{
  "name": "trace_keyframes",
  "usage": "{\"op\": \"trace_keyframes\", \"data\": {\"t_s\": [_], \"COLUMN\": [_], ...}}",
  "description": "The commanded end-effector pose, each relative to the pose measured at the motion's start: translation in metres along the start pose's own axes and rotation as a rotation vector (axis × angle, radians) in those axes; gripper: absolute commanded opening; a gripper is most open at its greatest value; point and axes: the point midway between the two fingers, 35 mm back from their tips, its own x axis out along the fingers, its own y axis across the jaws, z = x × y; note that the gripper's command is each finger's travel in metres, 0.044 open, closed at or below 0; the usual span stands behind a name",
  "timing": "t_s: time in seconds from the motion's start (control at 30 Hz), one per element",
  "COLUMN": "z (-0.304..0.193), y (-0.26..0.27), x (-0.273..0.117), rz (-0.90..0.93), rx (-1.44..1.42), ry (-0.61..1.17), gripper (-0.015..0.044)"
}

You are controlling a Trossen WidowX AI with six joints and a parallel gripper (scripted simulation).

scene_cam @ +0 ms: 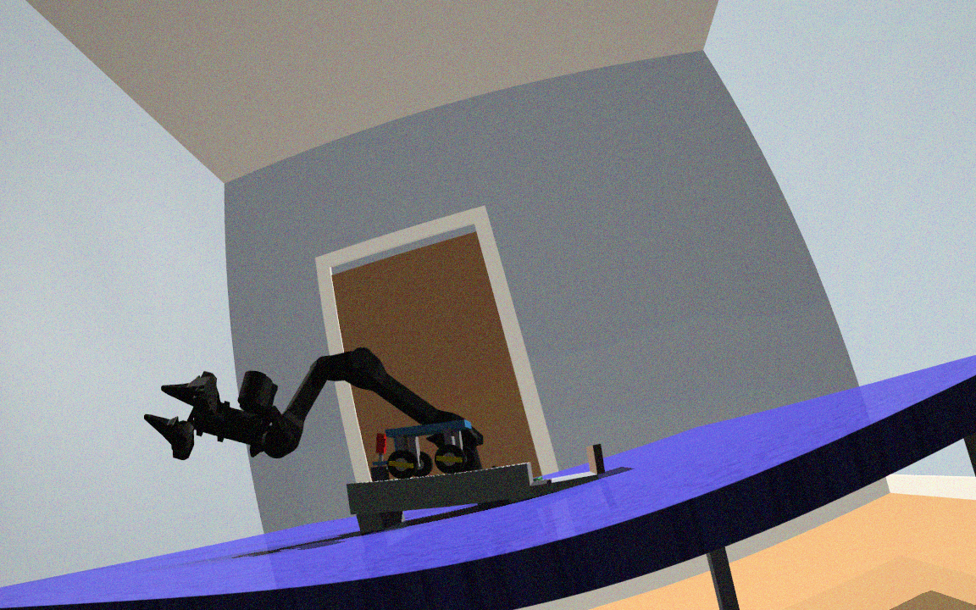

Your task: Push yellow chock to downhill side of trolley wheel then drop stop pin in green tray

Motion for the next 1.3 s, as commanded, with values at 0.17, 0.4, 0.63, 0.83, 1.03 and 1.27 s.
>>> {"op": "trace_keyframes", "data": {"t_s": [0.17,0.4,0.63,0.83,1.03,1.27], "z": [-0.001,-0.009,-0.021,-0.033,-0.045,-0.056], "y": [0.01,0.023,0.027,0.023,0.009,-0.02], "x": [-0.002,-0.023,-0.064,-0.114,-0.174,-0.253], "rz": [0.17,0.452,0.751,1.017,1.288,1.603], "rx": [-0.204,-0.508,-0.785,-0.993,-1.163,-1.301], "ry": [0.04,0.057,0.015,-0.069,-0.199,-0.412], "gripper": [0.0243,0.019,0.019,0.019,0.019,0.019]}}
